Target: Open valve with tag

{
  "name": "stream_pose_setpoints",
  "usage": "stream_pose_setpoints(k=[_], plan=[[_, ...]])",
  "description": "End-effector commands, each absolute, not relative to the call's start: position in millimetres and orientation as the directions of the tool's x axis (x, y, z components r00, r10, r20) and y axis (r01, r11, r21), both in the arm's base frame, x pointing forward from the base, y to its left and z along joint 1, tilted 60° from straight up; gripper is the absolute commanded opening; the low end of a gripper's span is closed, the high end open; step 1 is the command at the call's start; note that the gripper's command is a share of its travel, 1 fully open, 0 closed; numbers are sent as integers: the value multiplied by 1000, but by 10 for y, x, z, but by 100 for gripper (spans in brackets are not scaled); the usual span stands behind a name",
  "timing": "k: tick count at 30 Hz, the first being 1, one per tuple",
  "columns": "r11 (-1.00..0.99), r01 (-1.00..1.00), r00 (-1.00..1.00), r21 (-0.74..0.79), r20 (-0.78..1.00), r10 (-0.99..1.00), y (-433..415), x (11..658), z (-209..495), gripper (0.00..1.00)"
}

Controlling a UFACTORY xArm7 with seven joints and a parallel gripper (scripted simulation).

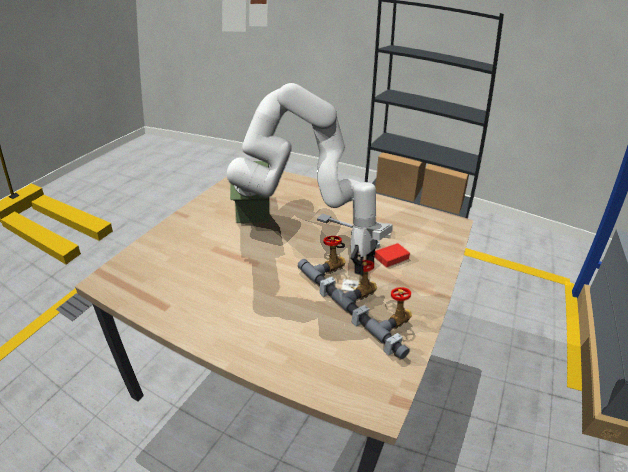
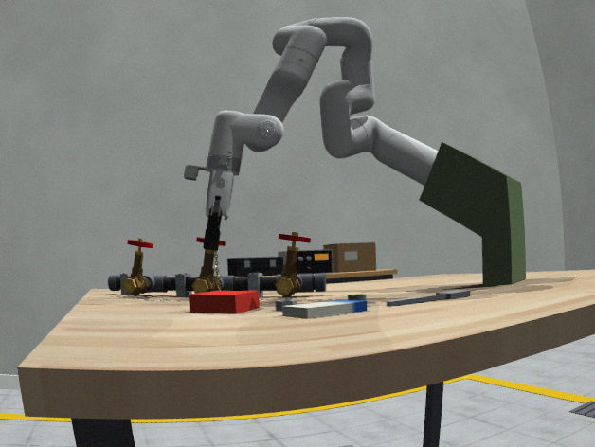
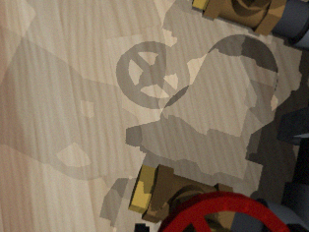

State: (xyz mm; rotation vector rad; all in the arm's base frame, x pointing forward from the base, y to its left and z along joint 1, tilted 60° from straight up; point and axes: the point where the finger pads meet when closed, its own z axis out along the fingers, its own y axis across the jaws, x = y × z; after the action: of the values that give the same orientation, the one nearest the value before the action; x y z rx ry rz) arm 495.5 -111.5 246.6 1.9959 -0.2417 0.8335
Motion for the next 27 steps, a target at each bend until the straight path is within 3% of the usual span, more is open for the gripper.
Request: stream_pose_setpoints(k=[1,7,9,10,14,24,26,27], plan=[[-501,-241,847,831,432,309,-1093,4967,2472,0],[-389,9,880,921,177,440,-1093,4967,2472,0],[-389,9,880,921,177,440,-1093,4967,2472,0],[-324,134,869,936,46,492,-1093,4967,2472,0],[-247,258,840,934,-91,534,-1093,4967,2472,0],[29,620,620,784,-513,593,-1093,4967,2472,0],[29,620,620,784,-513,593,-1093,4967,2472,0],[108,704,524,702,-616,589,-1093,4967,2472,0]])
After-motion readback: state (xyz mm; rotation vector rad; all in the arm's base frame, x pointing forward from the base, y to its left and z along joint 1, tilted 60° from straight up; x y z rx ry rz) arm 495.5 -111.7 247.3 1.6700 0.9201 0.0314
